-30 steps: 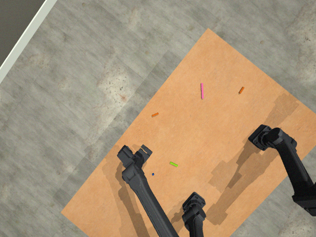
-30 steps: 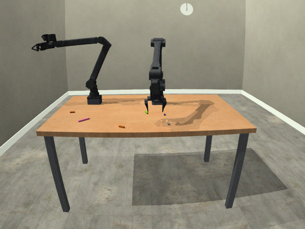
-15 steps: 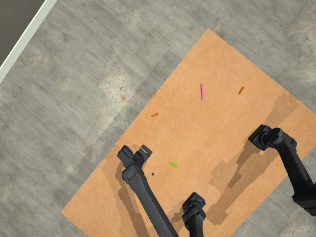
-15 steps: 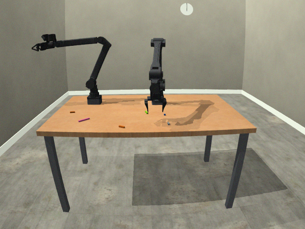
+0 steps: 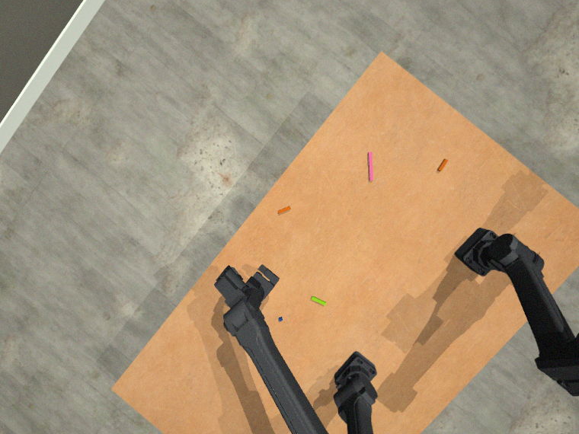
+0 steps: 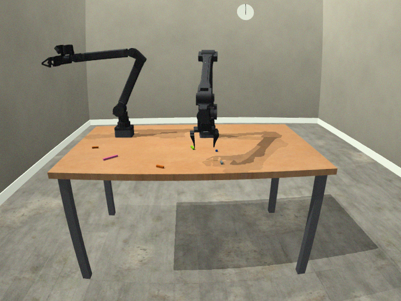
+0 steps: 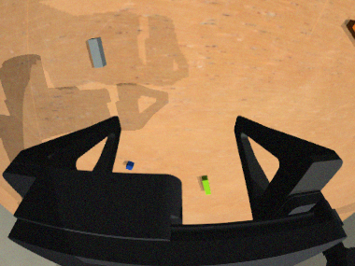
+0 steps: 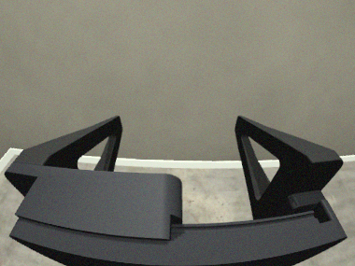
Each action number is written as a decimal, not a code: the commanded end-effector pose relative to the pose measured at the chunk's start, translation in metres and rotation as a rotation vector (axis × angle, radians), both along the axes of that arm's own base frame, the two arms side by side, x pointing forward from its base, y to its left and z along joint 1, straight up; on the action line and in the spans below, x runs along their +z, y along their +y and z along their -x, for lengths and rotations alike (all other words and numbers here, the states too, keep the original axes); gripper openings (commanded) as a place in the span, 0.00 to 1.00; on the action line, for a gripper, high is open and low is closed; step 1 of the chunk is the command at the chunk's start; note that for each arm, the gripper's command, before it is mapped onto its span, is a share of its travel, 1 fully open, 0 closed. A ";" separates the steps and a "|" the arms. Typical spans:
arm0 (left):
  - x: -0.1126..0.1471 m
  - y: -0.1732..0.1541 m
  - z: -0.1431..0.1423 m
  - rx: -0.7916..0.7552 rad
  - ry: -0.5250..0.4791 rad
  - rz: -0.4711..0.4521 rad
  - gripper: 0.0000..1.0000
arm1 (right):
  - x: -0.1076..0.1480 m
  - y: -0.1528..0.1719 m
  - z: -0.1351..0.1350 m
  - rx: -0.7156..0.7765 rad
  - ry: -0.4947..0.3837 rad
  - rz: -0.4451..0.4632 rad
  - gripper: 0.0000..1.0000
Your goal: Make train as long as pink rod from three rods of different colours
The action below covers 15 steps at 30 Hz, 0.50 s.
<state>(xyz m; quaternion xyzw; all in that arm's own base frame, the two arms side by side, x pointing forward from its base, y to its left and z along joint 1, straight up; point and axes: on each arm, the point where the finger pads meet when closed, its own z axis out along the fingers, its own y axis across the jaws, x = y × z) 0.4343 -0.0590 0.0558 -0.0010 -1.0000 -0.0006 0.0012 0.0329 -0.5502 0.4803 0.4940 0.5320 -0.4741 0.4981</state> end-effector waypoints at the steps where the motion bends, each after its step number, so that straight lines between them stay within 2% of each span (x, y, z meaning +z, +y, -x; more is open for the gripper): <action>1: 0.016 -0.005 -0.022 -0.020 -0.054 0.009 1.00 | 0.020 0.006 0.008 -0.016 -0.015 0.053 1.00; 13: 0.016 -0.005 -0.022 -0.020 -0.054 0.009 1.00 | 0.020 0.006 0.008 -0.016 -0.015 0.053 1.00; 14: 0.015 -0.003 -0.019 -0.019 -0.051 0.008 1.00 | 0.020 0.006 0.008 -0.016 -0.015 0.053 1.00; 15: 0.011 0.004 -0.003 -0.017 -0.035 0.006 1.00 | 0.020 0.006 0.008 -0.016 -0.015 0.053 1.00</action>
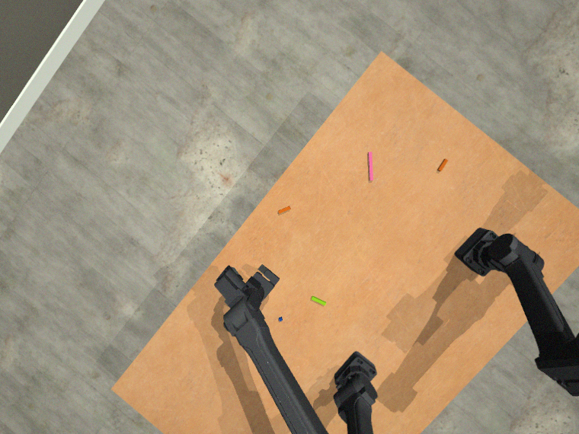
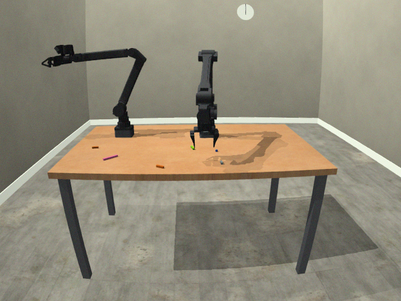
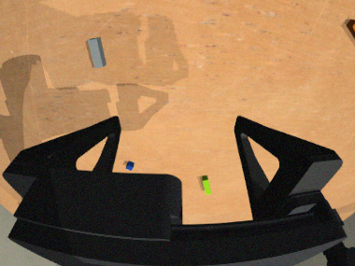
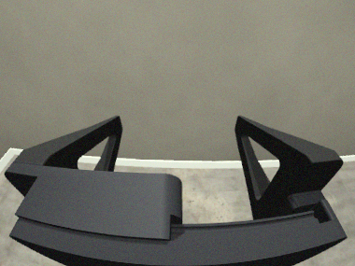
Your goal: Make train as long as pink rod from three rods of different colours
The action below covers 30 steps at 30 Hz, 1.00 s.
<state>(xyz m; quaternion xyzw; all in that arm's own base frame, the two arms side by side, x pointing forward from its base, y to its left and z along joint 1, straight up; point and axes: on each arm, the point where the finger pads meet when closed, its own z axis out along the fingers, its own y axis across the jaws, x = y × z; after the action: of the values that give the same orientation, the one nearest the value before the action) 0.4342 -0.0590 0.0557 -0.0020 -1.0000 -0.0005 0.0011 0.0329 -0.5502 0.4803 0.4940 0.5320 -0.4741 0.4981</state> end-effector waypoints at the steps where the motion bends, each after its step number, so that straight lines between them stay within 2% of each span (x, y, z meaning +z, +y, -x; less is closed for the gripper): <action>1: 0.011 0.004 -0.004 -0.015 -0.035 0.006 1.00 | 0.020 0.006 0.008 -0.016 -0.015 0.053 1.00; 4: 0.012 0.014 0.006 -0.060 -0.039 0.005 1.00 | 0.020 0.006 0.008 -0.016 -0.015 0.053 1.00; 8: 0.013 0.042 0.053 -0.238 -0.026 0.003 1.00 | 0.020 0.006 0.008 -0.016 -0.015 0.053 1.00; 17: 0.009 0.066 0.097 -0.422 -0.034 -0.003 1.00 | 0.020 0.006 0.008 -0.016 -0.015 0.053 1.00; 19: 0.009 0.066 0.097 -0.422 -0.034 -0.003 1.00 | 0.020 0.006 0.008 -0.016 -0.015 0.053 1.00; 23: 0.004 0.078 0.131 -0.539 -0.019 -0.001 1.00 | 0.020 0.006 0.008 -0.016 -0.015 0.053 1.00; 25: 0.003 0.078 0.133 -0.543 -0.019 -0.001 1.00 | 0.020 0.006 0.008 -0.016 -0.015 0.053 1.00; 26: 0.019 0.080 0.112 -0.543 -0.064 -0.017 0.23 | 0.020 0.006 0.008 -0.016 -0.015 0.053 1.00; 28: 0.018 0.075 0.106 -0.559 -0.073 -0.019 0.23 | 0.020 0.006 0.008 -0.016 -0.015 0.053 1.00; 29: 0.012 0.074 0.110 -0.561 -0.053 -0.013 0.23 | 0.020 0.006 0.008 -0.016 -0.015 0.053 1.00; 30: 0.001 0.074 0.126 -0.559 -0.015 0.000 0.23 | 0.020 0.006 0.008 -0.016 -0.015 0.053 1.00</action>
<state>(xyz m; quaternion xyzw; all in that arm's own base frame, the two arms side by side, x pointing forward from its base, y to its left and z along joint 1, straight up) 0.3023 0.0171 0.0558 -0.2503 -0.9682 -0.0015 -0.0026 0.0329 -0.5502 0.4803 0.4940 0.5320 -0.4741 0.4981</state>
